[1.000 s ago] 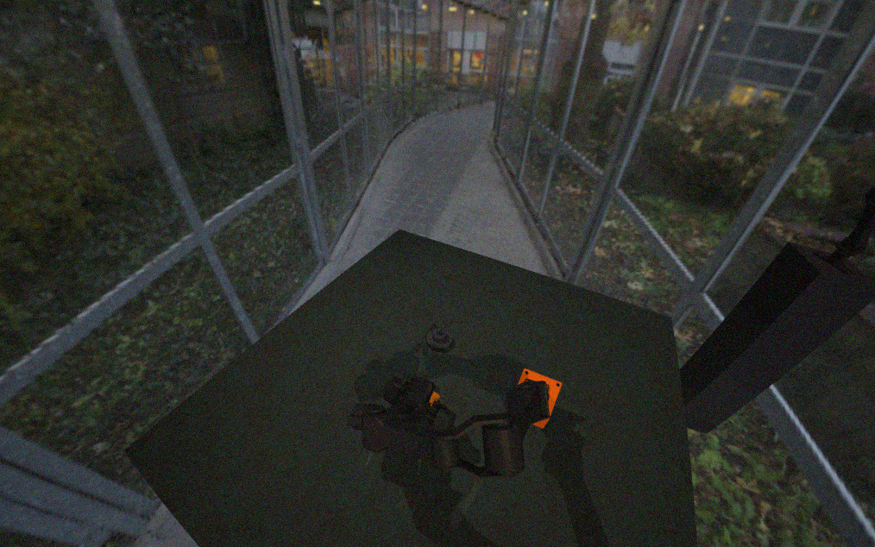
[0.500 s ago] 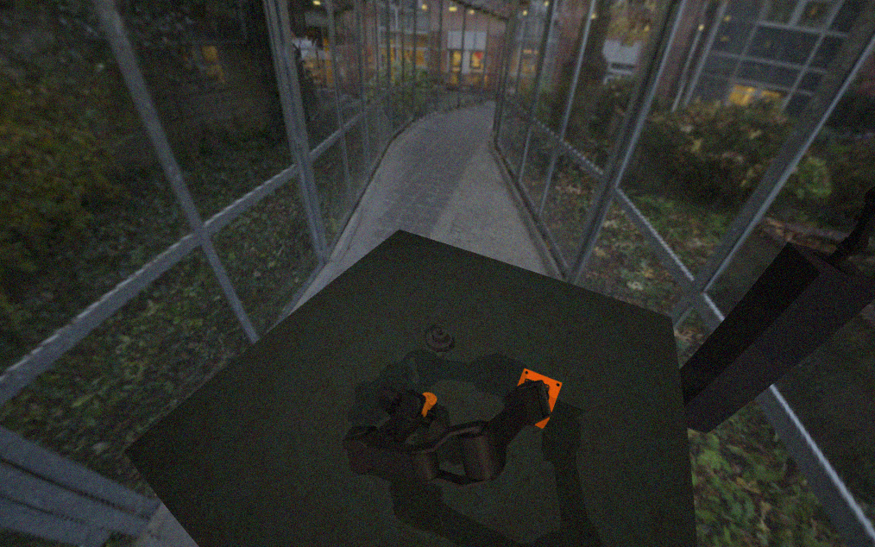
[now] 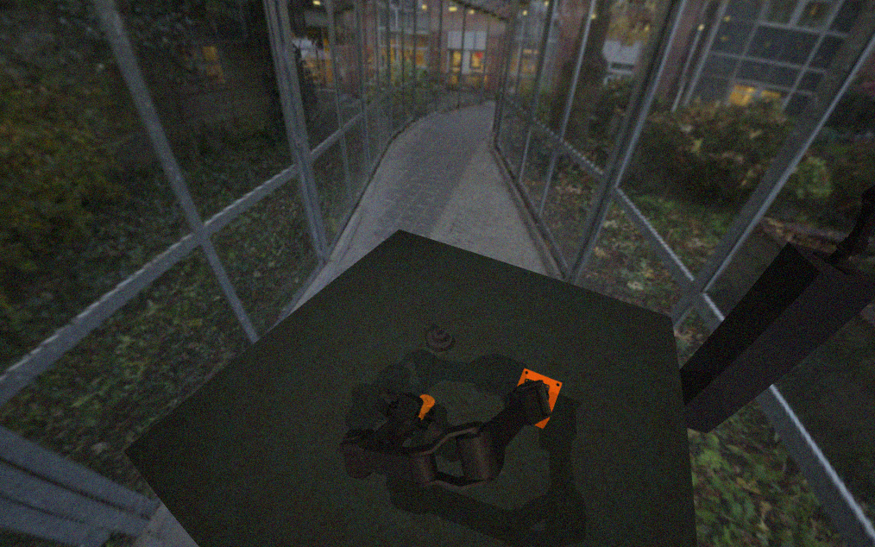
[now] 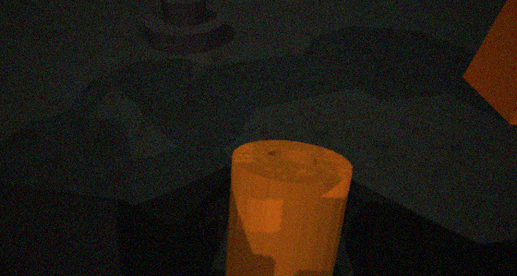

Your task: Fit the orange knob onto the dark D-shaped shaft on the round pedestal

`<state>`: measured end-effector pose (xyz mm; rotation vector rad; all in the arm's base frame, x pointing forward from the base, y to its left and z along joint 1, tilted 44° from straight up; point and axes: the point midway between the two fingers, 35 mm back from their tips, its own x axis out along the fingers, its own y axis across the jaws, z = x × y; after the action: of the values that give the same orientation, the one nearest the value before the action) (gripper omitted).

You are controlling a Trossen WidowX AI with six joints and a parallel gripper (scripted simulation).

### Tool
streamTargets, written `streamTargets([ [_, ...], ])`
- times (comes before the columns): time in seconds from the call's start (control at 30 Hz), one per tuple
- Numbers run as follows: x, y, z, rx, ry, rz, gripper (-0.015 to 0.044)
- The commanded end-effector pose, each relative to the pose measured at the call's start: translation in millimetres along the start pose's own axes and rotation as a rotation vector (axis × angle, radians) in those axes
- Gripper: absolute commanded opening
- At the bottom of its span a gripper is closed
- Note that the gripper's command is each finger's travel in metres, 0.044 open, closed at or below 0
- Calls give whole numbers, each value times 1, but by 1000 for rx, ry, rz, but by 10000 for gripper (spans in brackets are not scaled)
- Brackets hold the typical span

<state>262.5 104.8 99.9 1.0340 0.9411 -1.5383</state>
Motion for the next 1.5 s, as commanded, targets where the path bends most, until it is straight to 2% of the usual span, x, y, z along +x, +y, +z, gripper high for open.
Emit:
streamTargets([
  [0.0,0,0,0,0,0,0,234],
  [0.03,0,0,0,0,0,0,260],
  [0.83,0,0,0,0,0,0,260],
  [1.07,0,0,0,0,0,0,440],
  [1.33,-1,0,3,0,0,0,440],
  [1.47,-29,1,60,1,-4,0,440],
])
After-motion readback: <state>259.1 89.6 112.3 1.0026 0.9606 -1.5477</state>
